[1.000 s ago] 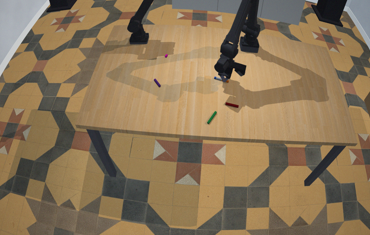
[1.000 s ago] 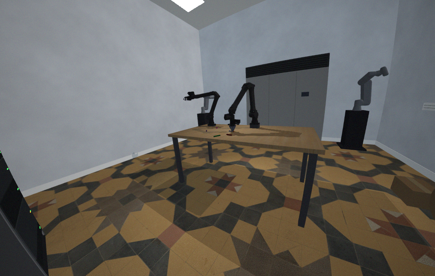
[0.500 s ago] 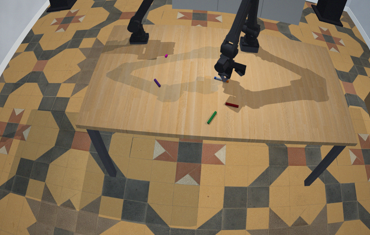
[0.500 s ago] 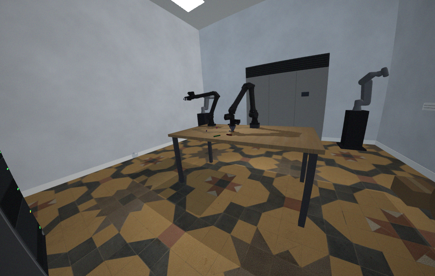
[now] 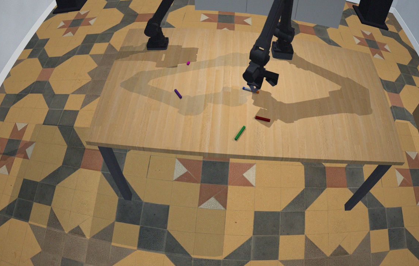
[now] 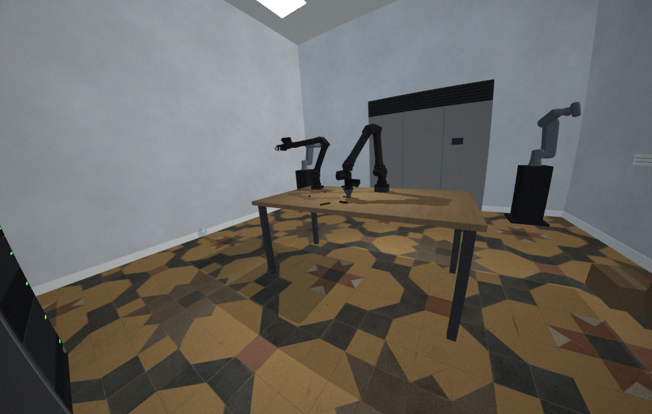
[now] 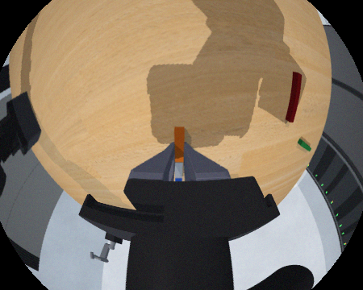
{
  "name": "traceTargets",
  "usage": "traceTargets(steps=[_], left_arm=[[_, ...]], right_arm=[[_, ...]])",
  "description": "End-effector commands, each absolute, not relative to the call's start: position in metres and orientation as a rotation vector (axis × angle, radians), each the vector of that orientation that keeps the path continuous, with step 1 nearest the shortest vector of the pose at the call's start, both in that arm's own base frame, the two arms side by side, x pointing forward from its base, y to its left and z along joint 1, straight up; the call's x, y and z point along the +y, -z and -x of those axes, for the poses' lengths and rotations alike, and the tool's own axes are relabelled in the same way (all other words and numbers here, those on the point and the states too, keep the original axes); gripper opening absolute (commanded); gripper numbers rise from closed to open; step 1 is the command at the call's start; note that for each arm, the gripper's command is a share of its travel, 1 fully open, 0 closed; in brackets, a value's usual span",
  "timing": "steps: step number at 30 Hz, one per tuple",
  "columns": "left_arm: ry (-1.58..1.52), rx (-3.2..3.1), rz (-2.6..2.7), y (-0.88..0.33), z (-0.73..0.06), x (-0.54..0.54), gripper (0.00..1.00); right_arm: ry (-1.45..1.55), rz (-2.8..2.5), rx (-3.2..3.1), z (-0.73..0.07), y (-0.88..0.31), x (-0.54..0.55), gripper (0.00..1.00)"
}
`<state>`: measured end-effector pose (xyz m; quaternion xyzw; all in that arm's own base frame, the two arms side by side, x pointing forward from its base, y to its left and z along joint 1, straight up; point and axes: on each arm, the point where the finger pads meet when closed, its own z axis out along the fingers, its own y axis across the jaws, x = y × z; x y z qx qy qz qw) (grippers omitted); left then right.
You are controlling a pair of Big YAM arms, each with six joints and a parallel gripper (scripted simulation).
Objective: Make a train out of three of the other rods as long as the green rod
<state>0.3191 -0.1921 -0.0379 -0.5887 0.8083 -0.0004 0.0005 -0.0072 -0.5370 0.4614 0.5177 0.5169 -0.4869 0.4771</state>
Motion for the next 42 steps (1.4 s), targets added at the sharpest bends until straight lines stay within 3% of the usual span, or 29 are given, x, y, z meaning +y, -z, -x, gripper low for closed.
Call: traceTargets(steps=[1,32,42], left_arm=[[0.016,2.538,1.846,0.0377,-0.3174,-0.198,0.04],[0.016,2.54,1.844,0.0377,-0.3162,-0.1993,0.04],[0.016,2.54,1.844,0.0377,-0.3162,-0.1993,0.2]], right_arm=[[1.226,-1.226,1.198,0.0127,-0.5005,-0.5447,1.0],[1.226,-1.226,1.198,0.0127,-0.5005,-0.5447,1.0],[1.226,-1.226,1.198,0.0127,-0.5005,-0.5447,1.0]])
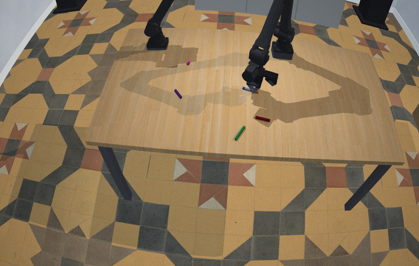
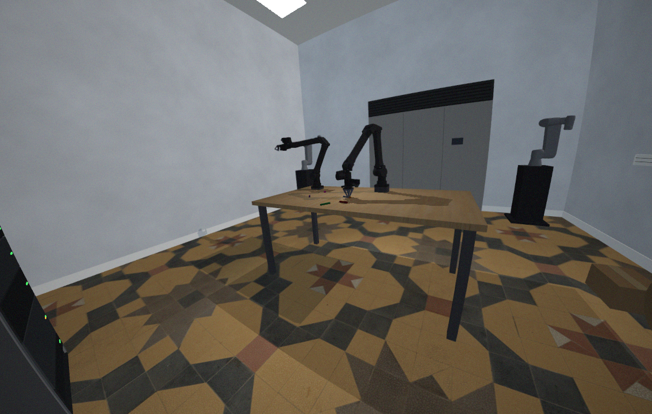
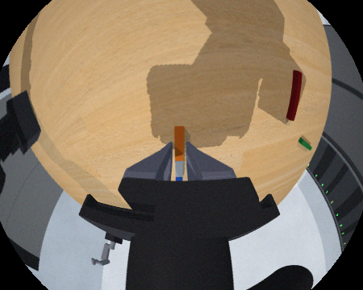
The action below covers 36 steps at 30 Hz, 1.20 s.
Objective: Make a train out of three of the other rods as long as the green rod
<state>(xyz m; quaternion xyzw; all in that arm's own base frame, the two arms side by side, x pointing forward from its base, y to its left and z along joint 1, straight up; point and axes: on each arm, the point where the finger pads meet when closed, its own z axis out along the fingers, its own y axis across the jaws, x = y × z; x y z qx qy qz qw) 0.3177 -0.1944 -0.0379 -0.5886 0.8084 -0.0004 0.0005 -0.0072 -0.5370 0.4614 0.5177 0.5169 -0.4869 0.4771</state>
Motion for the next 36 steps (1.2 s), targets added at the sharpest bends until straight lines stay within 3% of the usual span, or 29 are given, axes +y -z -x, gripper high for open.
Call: traceTargets(steps=[1,3,36], left_arm=[[0.016,2.54,1.844,0.038,-0.316,-0.199,0.2],[0.016,2.54,1.844,0.038,-0.316,-0.199,0.23],[0.088,2.524,1.832,-0.06,-0.333,-0.21,0.23]], right_arm=[[1.226,-1.226,1.198,0.013,-0.501,-0.545,1.0],[1.226,-1.226,1.198,0.013,-0.501,-0.545,1.0],[1.226,-1.226,1.198,0.013,-0.501,-0.545,1.0]])
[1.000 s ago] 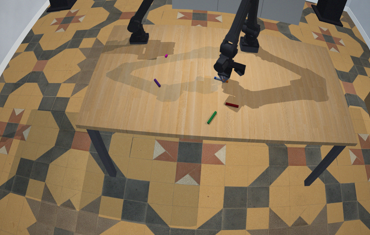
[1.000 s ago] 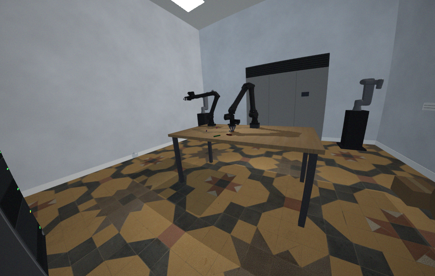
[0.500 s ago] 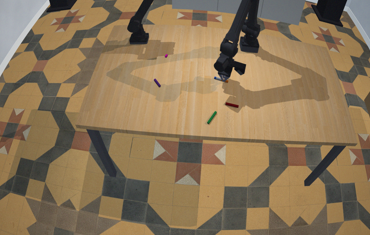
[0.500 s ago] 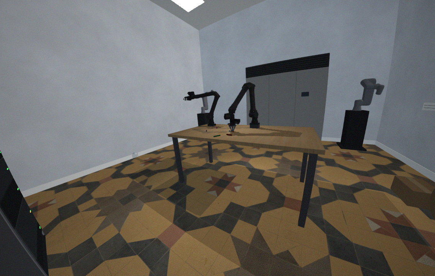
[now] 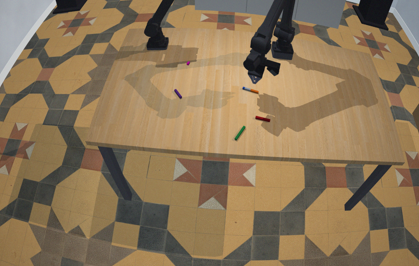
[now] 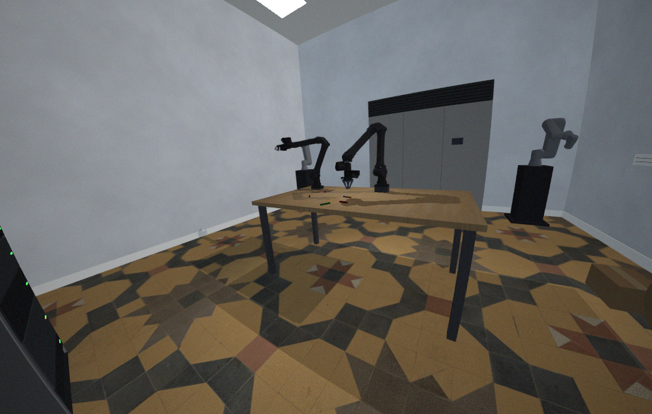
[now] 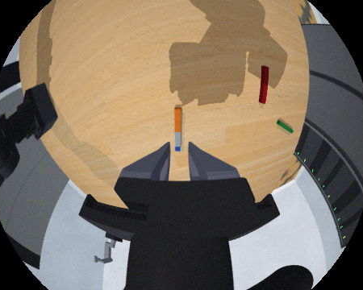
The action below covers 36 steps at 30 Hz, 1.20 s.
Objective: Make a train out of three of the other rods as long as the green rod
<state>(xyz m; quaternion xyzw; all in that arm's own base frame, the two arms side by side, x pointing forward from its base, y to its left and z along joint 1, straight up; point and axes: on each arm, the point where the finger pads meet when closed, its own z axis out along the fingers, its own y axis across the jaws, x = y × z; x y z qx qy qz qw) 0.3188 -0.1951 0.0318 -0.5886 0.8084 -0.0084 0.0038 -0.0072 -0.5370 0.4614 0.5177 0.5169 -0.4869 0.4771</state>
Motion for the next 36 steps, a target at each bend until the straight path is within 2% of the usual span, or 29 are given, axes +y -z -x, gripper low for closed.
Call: traceTargets(steps=[1,4,5,11,12,36], left_arm=[[0.089,2.523,1.832,-0.064,-0.333,-0.21,0.23],[0.089,2.523,1.832,-0.067,-0.333,-0.21,0.23],[-0.008,2.545,1.847,-0.047,-0.318,-0.201,0.23],[0.082,2.525,1.833,-0.074,-0.333,-0.21,0.23],[0.093,2.522,1.831,-0.073,-0.335,-0.211,1.0],[0.09,2.523,1.831,-0.08,-0.333,-0.21,1.0]], right_arm=[[1.226,-1.226,1.198,0.013,-0.501,-0.545,1.0],[1.226,-1.226,1.198,0.013,-0.501,-0.545,1.0],[1.226,-1.226,1.198,0.013,-0.501,-0.545,1.0],[1.226,-1.226,1.198,0.013,-0.501,-0.545,1.0],[1.226,-1.226,1.198,0.013,-0.501,-0.545,1.0],[1.226,-1.226,1.198,0.013,-0.501,-0.545,1.0]])
